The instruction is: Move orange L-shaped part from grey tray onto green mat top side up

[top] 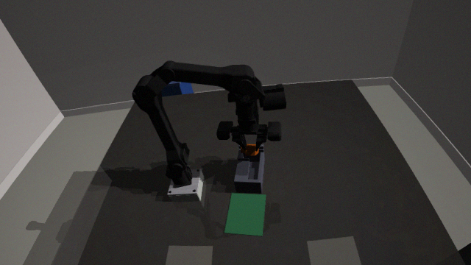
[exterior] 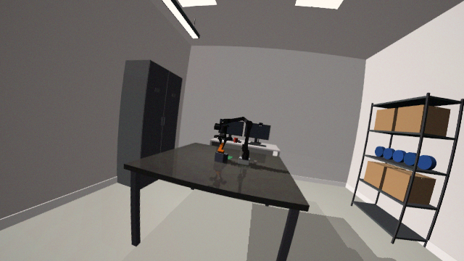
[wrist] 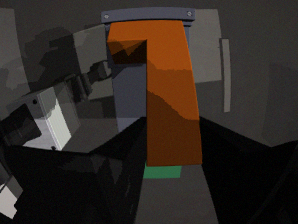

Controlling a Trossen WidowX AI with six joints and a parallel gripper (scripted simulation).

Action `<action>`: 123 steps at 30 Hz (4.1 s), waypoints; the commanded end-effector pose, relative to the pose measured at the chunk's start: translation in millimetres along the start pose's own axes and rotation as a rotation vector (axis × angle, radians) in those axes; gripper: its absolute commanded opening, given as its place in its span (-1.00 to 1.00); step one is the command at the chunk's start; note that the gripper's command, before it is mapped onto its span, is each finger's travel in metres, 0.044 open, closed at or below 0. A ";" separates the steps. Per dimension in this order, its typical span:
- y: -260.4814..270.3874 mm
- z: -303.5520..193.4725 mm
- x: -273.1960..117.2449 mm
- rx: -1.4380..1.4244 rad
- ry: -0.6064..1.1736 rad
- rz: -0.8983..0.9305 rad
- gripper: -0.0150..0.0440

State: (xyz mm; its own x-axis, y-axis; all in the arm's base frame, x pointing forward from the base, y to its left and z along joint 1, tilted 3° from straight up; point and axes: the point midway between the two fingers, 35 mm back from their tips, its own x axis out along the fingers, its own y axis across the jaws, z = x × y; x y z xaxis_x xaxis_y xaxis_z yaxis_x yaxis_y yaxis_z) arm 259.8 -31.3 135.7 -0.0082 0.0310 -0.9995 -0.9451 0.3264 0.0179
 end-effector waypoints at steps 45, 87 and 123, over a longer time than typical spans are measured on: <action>9.7 -147.1 -3.0 -0.005 0.011 -0.005 -0.49; 12.3 -166.3 47.2 -0.005 0.013 -0.004 -0.49; 12.6 -166.6 78.9 -0.005 0.013 -0.004 -0.49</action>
State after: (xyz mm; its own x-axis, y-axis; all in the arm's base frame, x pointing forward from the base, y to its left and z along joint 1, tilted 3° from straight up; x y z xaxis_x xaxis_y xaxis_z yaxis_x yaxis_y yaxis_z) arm 194.1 -182.9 54.3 -0.0031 0.0157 -0.9999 -0.9453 0.3261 0.0081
